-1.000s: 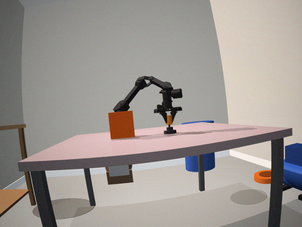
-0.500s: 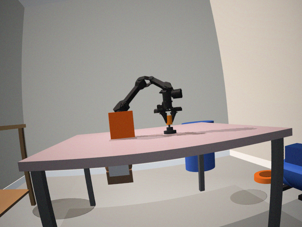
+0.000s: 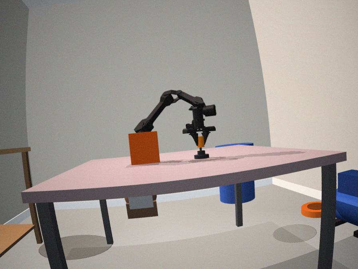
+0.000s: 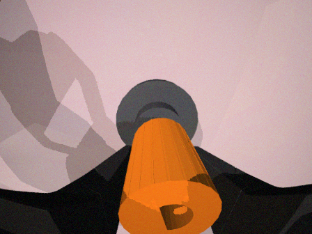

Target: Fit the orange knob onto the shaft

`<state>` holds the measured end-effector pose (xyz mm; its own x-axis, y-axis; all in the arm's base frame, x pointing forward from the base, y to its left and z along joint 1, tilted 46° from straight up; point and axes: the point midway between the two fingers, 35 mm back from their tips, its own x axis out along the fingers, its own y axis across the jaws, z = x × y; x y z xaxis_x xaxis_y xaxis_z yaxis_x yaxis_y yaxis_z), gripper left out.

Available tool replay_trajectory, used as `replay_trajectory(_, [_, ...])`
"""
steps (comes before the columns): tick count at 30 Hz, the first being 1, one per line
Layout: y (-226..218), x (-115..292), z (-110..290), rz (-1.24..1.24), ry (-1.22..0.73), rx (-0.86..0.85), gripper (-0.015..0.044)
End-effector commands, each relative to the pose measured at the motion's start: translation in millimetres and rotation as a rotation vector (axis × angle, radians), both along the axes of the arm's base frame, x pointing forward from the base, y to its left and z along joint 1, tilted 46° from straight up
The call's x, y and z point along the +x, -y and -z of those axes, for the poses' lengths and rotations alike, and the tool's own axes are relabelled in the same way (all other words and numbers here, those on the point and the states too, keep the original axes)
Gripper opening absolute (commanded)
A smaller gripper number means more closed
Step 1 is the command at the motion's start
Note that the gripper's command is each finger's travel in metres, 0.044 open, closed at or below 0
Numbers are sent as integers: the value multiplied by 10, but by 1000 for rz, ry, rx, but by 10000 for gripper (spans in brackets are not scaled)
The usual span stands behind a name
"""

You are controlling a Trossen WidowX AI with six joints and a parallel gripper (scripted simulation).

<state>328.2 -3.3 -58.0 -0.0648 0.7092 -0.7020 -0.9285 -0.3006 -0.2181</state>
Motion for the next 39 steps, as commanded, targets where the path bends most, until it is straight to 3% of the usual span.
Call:
replay_trajectory(1, [3, 2, -16, -71, 72, 6, 0])
replay_trajectory(39, [-23, 2, 17, -128, 130, 11, 0])
